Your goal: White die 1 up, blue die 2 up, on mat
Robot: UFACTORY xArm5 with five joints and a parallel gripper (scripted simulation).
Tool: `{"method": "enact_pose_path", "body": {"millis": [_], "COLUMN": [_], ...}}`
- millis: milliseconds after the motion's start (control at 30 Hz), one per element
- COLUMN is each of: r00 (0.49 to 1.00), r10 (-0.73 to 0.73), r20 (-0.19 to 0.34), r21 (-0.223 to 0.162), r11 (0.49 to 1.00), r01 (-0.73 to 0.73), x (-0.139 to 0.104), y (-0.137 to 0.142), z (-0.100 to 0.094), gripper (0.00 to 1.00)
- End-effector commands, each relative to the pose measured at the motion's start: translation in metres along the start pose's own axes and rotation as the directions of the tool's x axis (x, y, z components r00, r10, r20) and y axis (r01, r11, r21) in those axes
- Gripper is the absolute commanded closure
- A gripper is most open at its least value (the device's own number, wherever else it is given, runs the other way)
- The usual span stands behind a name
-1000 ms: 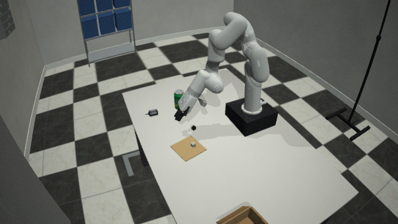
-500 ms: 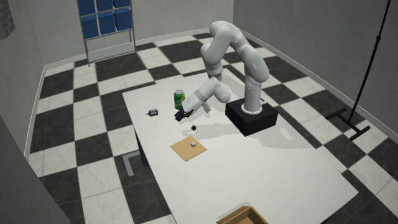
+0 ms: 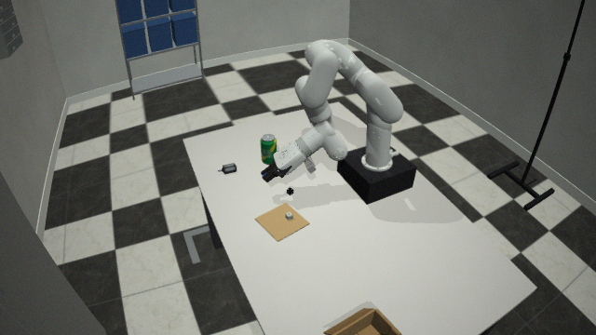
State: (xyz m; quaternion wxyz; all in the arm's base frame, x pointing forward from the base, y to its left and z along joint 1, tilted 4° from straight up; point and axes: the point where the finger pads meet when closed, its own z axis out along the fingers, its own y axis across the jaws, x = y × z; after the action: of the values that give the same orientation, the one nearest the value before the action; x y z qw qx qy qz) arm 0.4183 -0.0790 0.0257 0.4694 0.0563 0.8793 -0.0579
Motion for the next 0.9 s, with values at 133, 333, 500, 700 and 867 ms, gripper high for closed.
{"method": "enact_pose_path", "body": {"millis": [133,333,500,700,867], "r00": [1.0,1.0,1.0,1.0,1.0], "r10": [0.0,0.0,0.0,0.0,0.0], "r20": [0.003,0.003,0.003,0.003,0.003], "r21": [0.003,0.005,0.007,0.009,0.01], "r11": [1.0,1.0,1.0,1.0,1.0], "r01": [0.0,0.0,0.0,0.0,0.0], "x": [0.015,0.027,0.043,0.056,0.059], "y": [0.0,-0.001,-0.001,-0.001,-0.001], "z": [0.011,0.019,0.03,0.04,0.042], "gripper": [0.85,0.85,0.85,0.85,0.85]}}
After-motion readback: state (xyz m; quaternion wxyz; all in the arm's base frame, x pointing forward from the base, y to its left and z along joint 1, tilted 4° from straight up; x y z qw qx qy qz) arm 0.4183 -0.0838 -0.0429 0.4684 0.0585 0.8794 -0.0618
